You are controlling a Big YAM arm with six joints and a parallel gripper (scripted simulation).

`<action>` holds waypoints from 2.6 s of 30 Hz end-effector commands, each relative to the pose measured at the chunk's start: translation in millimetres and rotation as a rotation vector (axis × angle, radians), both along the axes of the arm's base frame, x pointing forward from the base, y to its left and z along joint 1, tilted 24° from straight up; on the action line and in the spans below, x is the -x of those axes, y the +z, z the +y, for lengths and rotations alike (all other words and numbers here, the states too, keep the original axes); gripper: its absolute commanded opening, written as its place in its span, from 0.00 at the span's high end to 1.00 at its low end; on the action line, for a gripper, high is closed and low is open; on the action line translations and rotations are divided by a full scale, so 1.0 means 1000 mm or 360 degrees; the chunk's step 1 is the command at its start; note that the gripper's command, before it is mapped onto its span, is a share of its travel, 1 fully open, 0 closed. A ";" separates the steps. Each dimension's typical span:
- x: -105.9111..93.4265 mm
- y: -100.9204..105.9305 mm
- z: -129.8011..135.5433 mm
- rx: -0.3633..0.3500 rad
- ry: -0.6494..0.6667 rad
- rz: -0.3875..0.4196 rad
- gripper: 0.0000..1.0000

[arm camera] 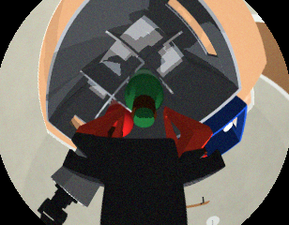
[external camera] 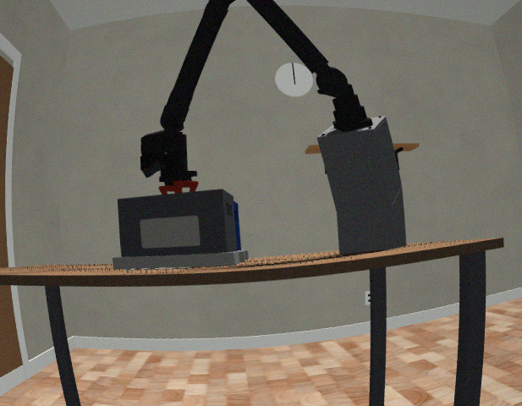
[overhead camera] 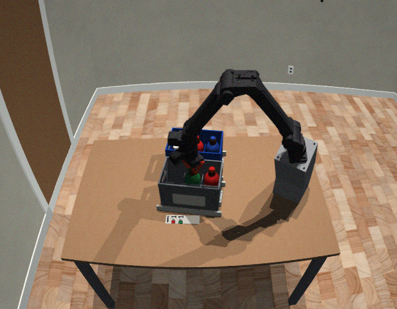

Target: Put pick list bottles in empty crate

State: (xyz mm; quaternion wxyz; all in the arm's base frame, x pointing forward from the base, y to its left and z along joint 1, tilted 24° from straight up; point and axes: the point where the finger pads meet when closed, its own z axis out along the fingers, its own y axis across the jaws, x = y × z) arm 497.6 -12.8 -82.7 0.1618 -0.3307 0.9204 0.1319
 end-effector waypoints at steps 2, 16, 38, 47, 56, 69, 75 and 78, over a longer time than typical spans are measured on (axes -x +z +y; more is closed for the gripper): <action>-0.004 0.027 -0.015 0.0009 -0.0014 -0.0050 0.39; 0.007 0.054 -0.025 0.0007 -0.0014 -0.0040 0.39; 0.022 0.093 -0.015 0.0002 0.0003 -0.0022 0.39; 0.039 0.109 0.009 0.0005 0.0002 -0.0021 0.39; 0.062 0.131 0.041 0.0004 0.0002 -0.0020 0.39; 0.089 0.157 0.080 0.0002 0.0001 -0.0019 0.39; 0.102 0.169 0.098 0.0001 0.0001 -0.0019 0.39; 0.107 0.174 0.105 0.0001 0.0001 -0.0019 0.39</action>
